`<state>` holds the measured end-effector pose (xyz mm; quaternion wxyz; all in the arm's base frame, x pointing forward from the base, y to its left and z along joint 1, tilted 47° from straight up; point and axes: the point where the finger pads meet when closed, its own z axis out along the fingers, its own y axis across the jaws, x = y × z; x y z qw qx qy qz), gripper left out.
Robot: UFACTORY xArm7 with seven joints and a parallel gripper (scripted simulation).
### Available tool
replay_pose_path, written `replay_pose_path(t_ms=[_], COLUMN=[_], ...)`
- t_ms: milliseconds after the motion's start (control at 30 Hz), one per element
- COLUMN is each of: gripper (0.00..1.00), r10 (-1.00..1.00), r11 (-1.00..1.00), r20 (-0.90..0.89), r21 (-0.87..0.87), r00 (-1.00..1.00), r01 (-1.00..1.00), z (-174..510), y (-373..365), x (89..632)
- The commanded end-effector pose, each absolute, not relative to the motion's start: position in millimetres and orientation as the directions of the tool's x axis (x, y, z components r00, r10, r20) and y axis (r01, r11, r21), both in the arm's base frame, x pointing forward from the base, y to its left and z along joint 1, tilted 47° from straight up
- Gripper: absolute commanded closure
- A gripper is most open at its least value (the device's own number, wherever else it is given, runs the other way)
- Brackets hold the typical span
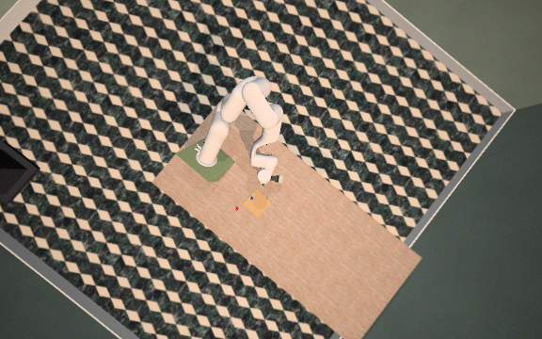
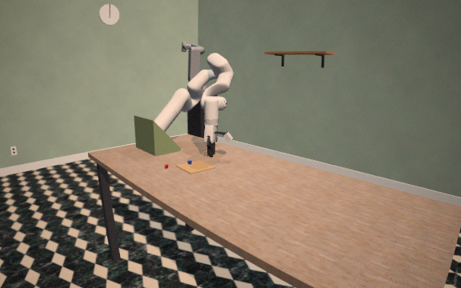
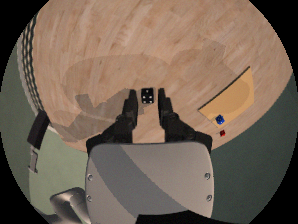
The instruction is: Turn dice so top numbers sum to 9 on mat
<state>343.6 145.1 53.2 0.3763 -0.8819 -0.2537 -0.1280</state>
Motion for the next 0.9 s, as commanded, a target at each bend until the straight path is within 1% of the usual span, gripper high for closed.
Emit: replay_pose_path(t_ms=[0, 867], gripper=[0.69, 0.69], r10=[0.348, 0.348], r11=[-0.59, -0.59], r20=[0.419, 0.419], r21=[-0.597, -0.597], r00=[0.839, 0.839], r01=[0.543, 0.543], z=[49.8, 47.6], y=[148.2, 150.6], x=[345.2, 345.3])
